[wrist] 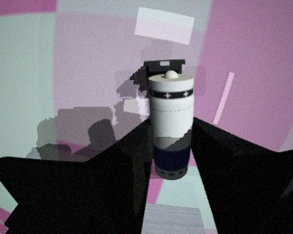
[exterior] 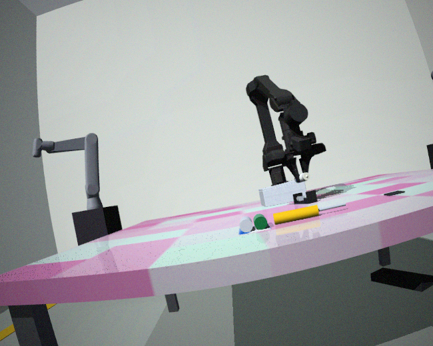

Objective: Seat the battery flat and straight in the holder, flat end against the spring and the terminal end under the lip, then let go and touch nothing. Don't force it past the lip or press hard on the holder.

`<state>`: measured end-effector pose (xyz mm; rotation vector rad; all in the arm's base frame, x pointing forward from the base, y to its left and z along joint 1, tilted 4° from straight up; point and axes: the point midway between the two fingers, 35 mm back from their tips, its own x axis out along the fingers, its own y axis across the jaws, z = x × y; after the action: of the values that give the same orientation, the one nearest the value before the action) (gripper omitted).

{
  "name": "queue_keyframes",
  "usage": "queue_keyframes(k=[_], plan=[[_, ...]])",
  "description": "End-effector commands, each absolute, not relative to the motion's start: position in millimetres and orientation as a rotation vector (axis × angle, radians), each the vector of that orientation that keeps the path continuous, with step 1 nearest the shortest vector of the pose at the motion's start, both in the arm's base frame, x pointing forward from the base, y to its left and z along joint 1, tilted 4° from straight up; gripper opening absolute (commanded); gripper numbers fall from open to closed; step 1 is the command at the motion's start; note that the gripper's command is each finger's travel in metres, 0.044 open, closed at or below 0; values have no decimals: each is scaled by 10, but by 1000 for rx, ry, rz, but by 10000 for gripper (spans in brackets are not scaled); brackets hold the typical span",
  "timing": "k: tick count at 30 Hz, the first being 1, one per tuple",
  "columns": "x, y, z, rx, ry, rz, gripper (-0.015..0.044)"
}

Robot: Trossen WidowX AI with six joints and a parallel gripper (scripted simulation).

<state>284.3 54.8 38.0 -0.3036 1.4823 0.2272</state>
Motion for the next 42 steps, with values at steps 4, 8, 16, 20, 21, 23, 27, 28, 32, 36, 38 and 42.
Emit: queue_keyframes(k=[4, 8, 16, 20, 21, 23, 27, 28, 32, 36, 38, 42], plan=[[2862, 551, 233, -290, 1399, 241, 80], [2873, 549, 160, -281, 1350, 244, 80], [2879, 545, 74, -270, 1283, 247, 80], [2877, 542, 57, -267, 1267, 248, 80], [2877, 542, 51, -266, 1261, 249, 80], [2875, 540, 38, -264, 1248, 250, 80], [2871, 536, 15, -259, 1224, 253, 80], [2870, 535, 9, -258, 1217, 254, 80], [2864, 531, -13, -254, 1192, 257, 80], [2856, 527, -32, -250, 1167, 259, 80], [2852, 525, -42, -248, 1155, 260, 80], [2843, 521, -59, -244, 1130, 263, 80]])
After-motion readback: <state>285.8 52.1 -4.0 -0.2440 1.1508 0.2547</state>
